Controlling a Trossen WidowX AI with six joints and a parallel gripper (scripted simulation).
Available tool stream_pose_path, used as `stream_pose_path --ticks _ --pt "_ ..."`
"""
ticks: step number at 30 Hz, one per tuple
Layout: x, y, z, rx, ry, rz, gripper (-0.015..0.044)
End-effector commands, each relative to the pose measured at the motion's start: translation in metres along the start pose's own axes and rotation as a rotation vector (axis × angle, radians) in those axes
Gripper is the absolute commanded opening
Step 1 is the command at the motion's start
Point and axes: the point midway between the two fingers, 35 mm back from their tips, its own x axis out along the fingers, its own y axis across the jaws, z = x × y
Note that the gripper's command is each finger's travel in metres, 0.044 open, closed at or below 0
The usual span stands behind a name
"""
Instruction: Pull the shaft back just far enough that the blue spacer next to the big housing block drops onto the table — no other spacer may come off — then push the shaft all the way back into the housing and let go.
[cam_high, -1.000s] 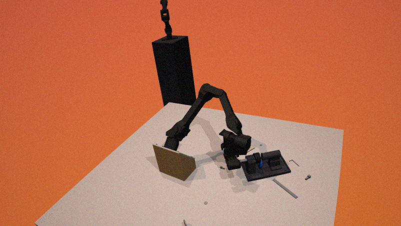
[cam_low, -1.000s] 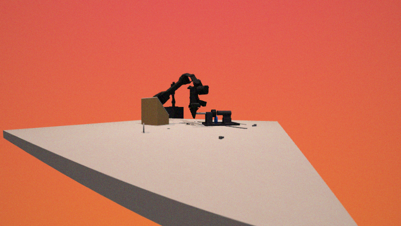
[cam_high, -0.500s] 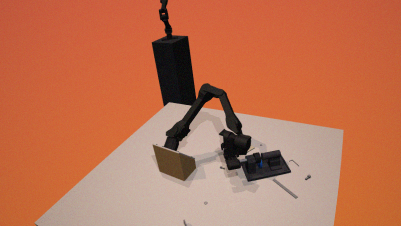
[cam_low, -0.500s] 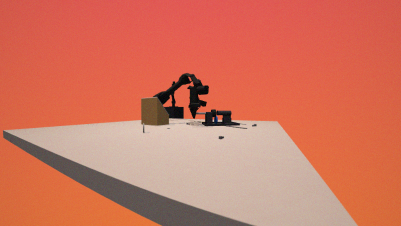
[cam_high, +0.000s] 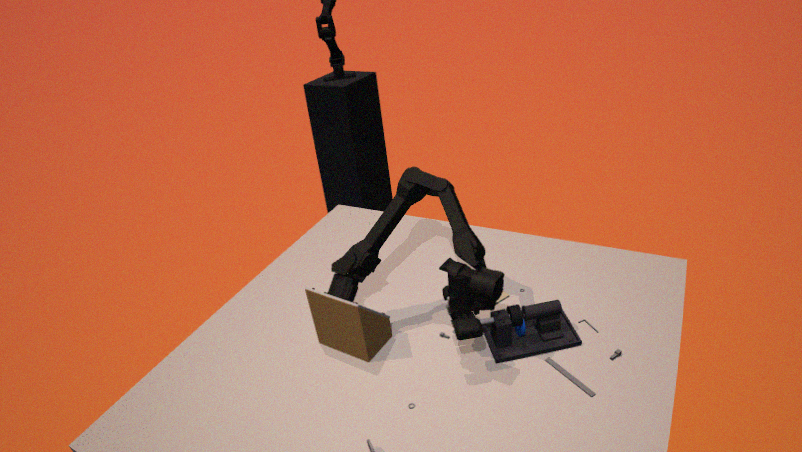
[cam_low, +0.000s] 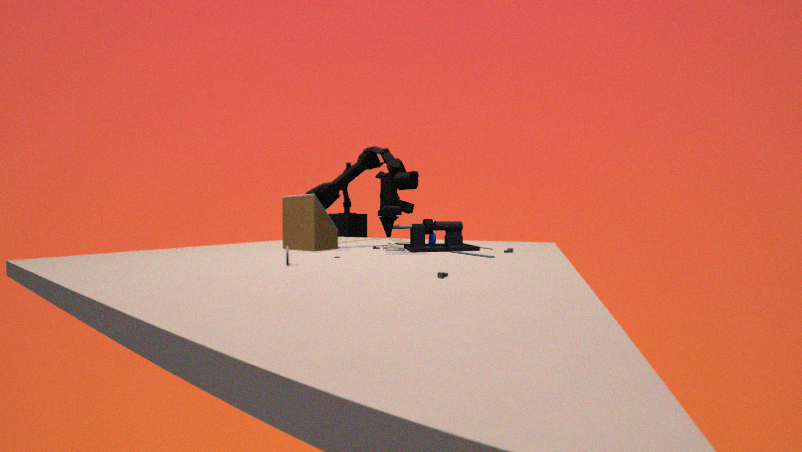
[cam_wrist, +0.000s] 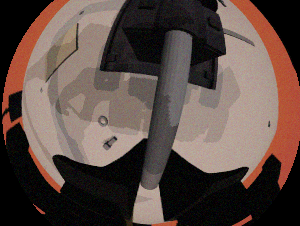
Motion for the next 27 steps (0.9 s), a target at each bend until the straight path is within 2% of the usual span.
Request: stream_pose_path --ticks 1,27 --pt "-0.0008 0.0003 0.0036 -0.003 -0.005 0.002 0.0" --pt "-0.001 0.0005 0.0124 -0.004 -0.005 0.002 0.0"
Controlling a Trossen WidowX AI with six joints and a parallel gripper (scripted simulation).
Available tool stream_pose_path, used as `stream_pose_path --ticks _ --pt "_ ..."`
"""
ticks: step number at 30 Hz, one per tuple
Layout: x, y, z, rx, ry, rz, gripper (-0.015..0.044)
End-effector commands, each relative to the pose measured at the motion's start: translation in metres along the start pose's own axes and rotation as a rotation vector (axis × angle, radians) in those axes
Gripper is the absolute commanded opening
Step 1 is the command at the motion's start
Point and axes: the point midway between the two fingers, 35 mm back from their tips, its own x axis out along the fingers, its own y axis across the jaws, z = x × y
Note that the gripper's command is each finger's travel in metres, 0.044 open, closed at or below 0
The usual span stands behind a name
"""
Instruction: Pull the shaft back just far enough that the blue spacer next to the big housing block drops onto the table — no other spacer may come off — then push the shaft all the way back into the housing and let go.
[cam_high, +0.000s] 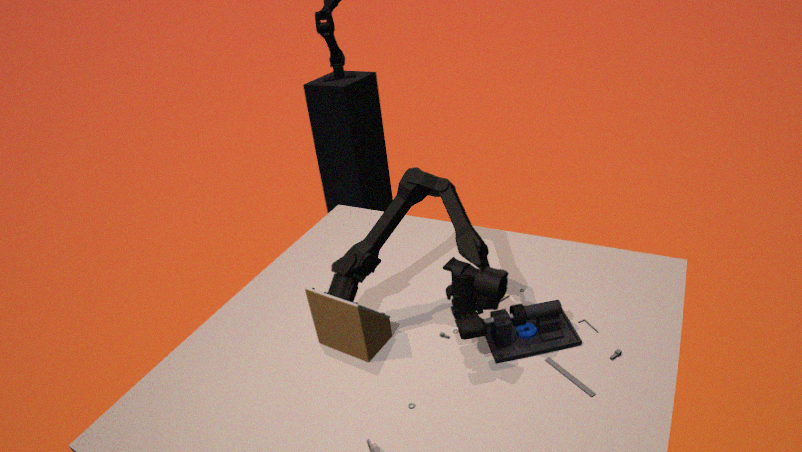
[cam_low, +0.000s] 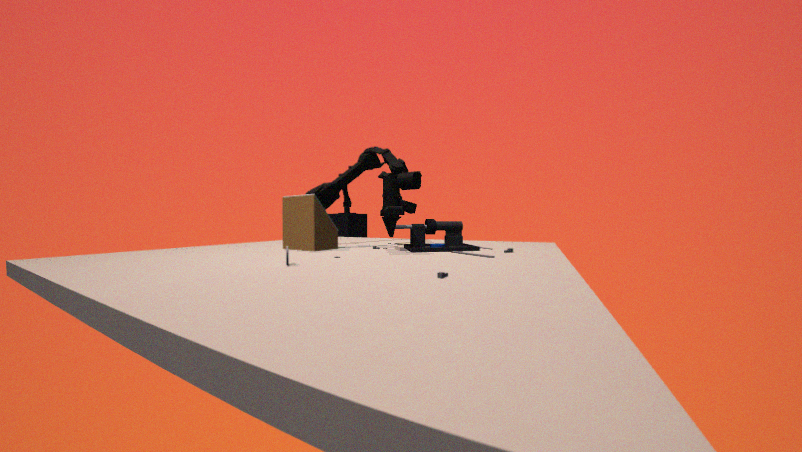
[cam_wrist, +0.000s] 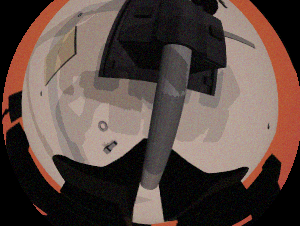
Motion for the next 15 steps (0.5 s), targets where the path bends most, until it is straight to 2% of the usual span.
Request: stream_pose_path --ticks 1,15 --pt "-0.0009 0.0005 0.0041 -0.003 -0.007 0.003 0.0" --pt "-0.0009 0.0006 0.0088 -0.003 -0.007 0.003 0.0"
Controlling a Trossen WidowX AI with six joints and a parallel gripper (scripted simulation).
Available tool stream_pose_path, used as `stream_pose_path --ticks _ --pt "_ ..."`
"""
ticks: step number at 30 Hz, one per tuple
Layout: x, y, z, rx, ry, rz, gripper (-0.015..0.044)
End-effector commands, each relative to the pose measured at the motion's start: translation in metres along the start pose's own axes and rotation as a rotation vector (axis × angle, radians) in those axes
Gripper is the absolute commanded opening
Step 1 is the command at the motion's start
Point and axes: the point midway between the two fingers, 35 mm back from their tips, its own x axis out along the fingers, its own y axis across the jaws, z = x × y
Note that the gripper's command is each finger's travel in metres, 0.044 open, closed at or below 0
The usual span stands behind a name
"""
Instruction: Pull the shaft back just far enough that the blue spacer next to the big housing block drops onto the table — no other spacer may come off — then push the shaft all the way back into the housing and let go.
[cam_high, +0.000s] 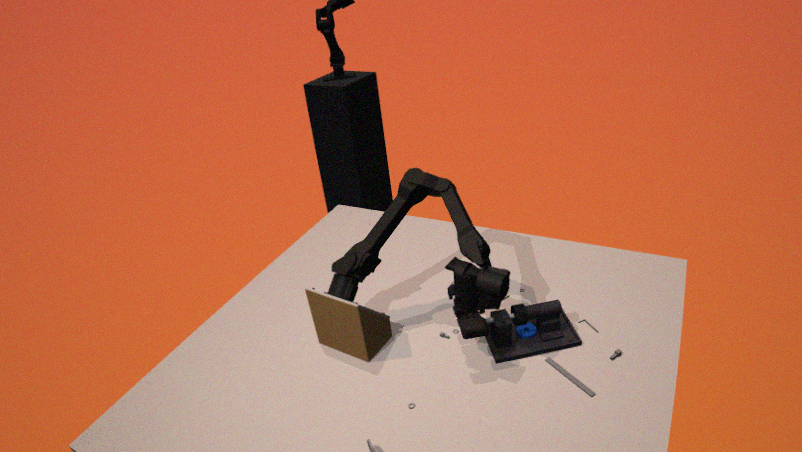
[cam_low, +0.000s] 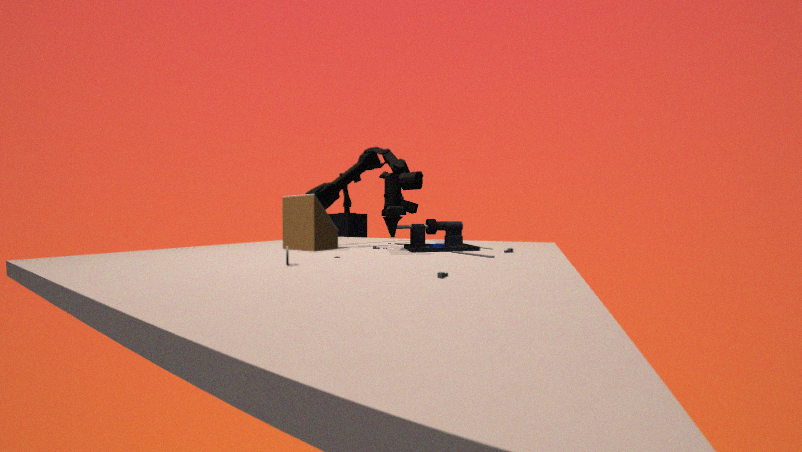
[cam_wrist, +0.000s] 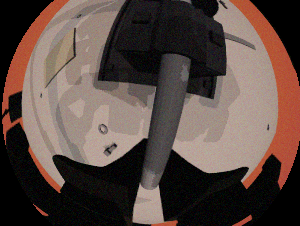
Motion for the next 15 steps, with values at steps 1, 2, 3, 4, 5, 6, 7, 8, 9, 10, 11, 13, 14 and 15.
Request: stream_pose_path --ticks 1,2,3,4,5,6,7,8,9,10,11,13,14,15 --pt "-0.0009 0.0006 0.0043 -0.003 -0.008 0.003 0.0" --pt "-0.0009 0.0006 0.0046 -0.003 -0.008 0.003 0.0" --pt "-0.0009 0.0006 0.005 -0.003 -0.008 0.003 0.0" --pt "-0.0009 0.0006 0.0053 -0.003 -0.008 0.003 0.0" --pt "-0.0009 0.0006 0.0056 -0.003 -0.008 0.003 0.0" --pt "-0.0009 0.0006 0.006 -0.003 -0.008 0.003 0.0" --pt "-0.0009 0.0006 0.0063 -0.003 -0.008 0.003 0.0" --pt "-0.0009 0.0006 0.0067 -0.003 -0.008 0.003 0.0" --pt "-0.0009 0.0006 0.007 -0.003 -0.008 0.003 0.0" --pt "-0.0009 0.0006 0.0073 -0.003 -0.008 0.003 0.0" --pt "-0.0009 0.0006 0.0077 -0.003 -0.008 0.003 0.0" --pt "-0.001 0.0006 0.0084 -0.003 -0.008 0.003 0.0" --pt "-0.0011 0.0005 0.0087 -0.003 -0.008 0.003 0.0" --pt "-0.0011 0.0005 0.009 -0.003 -0.008 0.003 0.0"
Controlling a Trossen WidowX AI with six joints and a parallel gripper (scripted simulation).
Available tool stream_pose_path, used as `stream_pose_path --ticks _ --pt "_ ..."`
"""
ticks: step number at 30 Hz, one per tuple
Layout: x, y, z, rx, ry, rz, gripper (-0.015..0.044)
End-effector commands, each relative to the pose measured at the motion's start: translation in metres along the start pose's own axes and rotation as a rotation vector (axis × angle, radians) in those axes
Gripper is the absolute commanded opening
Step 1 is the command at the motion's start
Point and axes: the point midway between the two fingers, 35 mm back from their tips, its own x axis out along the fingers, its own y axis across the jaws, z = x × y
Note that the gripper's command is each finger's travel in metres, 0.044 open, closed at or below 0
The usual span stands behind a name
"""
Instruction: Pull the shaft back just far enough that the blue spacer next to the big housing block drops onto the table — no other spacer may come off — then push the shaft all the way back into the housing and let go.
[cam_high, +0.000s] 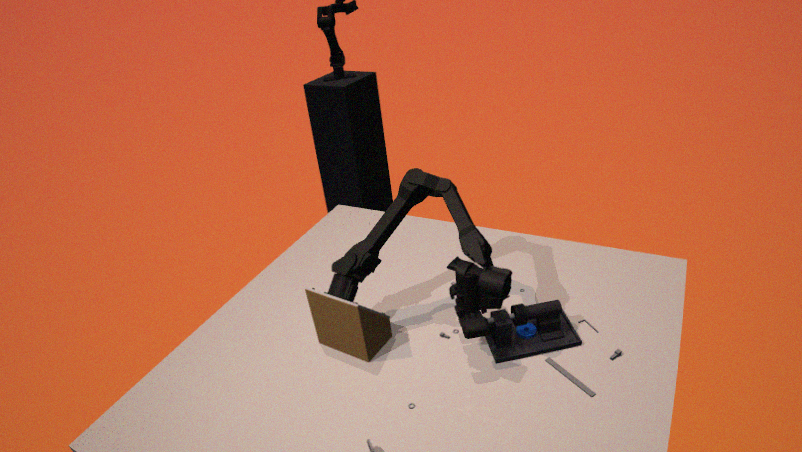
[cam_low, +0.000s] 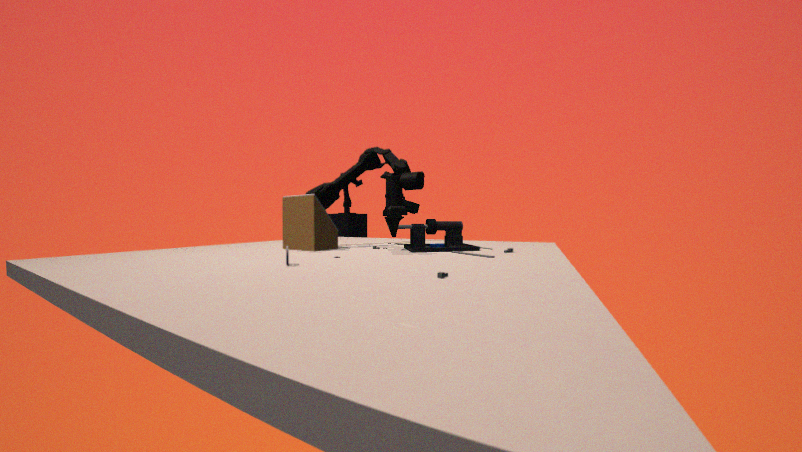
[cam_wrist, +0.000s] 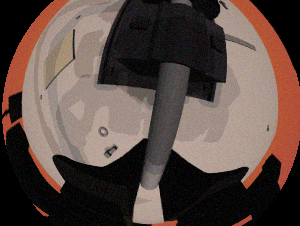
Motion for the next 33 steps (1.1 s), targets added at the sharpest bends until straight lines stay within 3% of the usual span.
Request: stream_pose_path --ticks 1,33 --pt "-0.001 0.0 0.005 -0.004 -0.01 0.003 0.0" --pt "-0.001 0.001 0.016 -0.005 -0.01 0.003 0.0"
